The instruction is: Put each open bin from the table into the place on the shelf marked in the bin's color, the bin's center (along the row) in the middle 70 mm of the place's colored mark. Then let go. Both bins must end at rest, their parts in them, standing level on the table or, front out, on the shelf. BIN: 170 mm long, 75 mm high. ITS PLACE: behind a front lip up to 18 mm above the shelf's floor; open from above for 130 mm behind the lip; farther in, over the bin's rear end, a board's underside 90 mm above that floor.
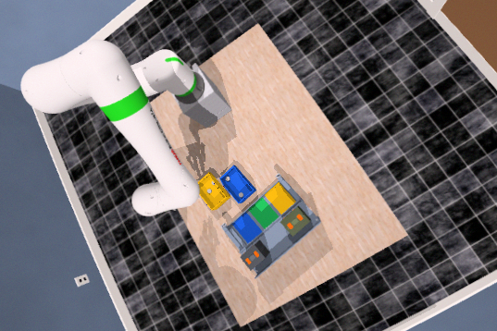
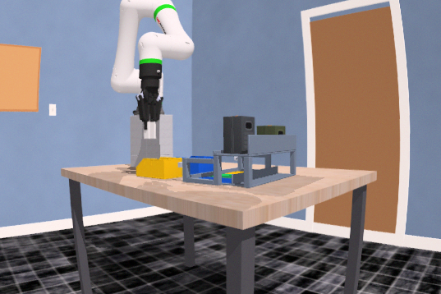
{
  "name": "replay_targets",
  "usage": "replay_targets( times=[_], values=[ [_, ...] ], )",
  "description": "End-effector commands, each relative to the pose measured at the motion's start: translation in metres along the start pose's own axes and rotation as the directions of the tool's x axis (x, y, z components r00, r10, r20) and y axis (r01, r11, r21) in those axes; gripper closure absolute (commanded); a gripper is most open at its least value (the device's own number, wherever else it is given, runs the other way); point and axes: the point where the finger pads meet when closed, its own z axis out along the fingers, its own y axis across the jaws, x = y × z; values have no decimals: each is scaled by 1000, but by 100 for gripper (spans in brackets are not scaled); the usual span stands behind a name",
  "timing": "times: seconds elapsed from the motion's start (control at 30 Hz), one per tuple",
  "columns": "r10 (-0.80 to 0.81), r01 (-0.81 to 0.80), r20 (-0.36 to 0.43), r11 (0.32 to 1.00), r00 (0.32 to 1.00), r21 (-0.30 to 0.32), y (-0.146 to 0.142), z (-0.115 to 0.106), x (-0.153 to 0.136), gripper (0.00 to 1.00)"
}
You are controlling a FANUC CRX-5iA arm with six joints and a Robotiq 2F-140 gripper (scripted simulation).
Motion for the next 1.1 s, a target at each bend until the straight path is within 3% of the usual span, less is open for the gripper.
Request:
replay_targets(
  times=[0.0, 1.07],
  values=[
    [0, 0, 0, 1000, 1000, 0, 0, 2, 0, 85],
    [0, 0, 0, 1000, 1000, 0, 0, 51, 0, 85]
  ],
)
